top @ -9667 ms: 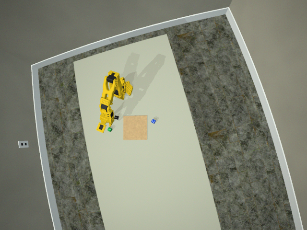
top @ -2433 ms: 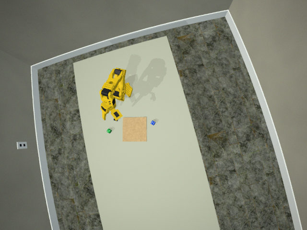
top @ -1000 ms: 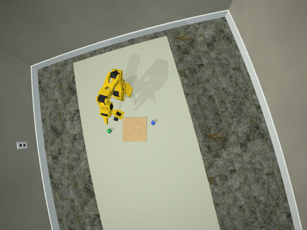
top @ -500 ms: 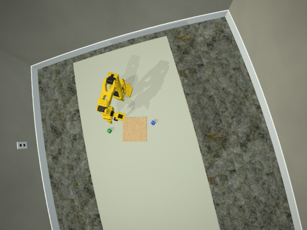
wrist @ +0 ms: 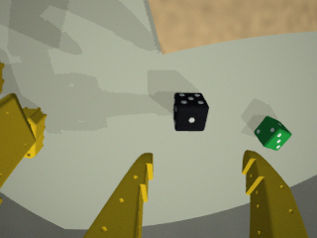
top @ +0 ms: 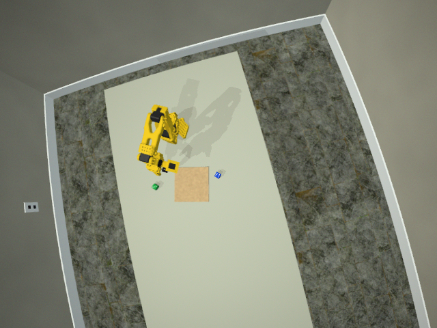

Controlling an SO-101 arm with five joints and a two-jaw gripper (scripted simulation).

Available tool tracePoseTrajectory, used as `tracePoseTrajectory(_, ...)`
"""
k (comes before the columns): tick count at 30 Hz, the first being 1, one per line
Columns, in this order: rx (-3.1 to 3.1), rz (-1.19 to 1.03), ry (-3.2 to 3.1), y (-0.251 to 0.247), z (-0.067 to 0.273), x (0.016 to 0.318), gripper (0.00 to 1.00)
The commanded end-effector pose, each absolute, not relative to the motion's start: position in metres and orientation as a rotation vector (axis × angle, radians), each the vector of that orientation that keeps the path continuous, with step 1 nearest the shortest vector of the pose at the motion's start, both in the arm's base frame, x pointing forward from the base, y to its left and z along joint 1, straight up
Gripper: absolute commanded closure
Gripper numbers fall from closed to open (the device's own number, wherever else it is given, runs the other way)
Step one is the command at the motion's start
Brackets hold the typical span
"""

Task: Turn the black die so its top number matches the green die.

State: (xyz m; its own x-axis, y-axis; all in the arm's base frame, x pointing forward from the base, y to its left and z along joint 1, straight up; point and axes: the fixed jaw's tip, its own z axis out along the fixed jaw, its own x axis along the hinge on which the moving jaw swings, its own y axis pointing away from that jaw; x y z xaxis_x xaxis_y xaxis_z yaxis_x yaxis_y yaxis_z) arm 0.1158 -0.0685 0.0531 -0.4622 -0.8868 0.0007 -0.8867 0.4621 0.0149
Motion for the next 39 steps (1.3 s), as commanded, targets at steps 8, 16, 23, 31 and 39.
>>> tracePoseTrajectory(8, 1.646, 0.043, -2.693, -0.071, 0.0586, 0.1214, 0.72)
tracePoseTrajectory(16, 1.649, 0.061, -2.698, -0.0714, 0.0603, 0.1221, 0.72)
tracePoseTrajectory(23, 1.649, 0.061, -2.698, -0.0714, 0.0603, 0.1221, 0.72)
tracePoseTrajectory(31, 1.649, 0.061, -2.698, -0.0715, 0.0598, 0.1222, 0.72)
tracePoseTrajectory(39, 1.649, 0.061, -2.698, -0.0721, 0.0534, 0.1233, 0.72)
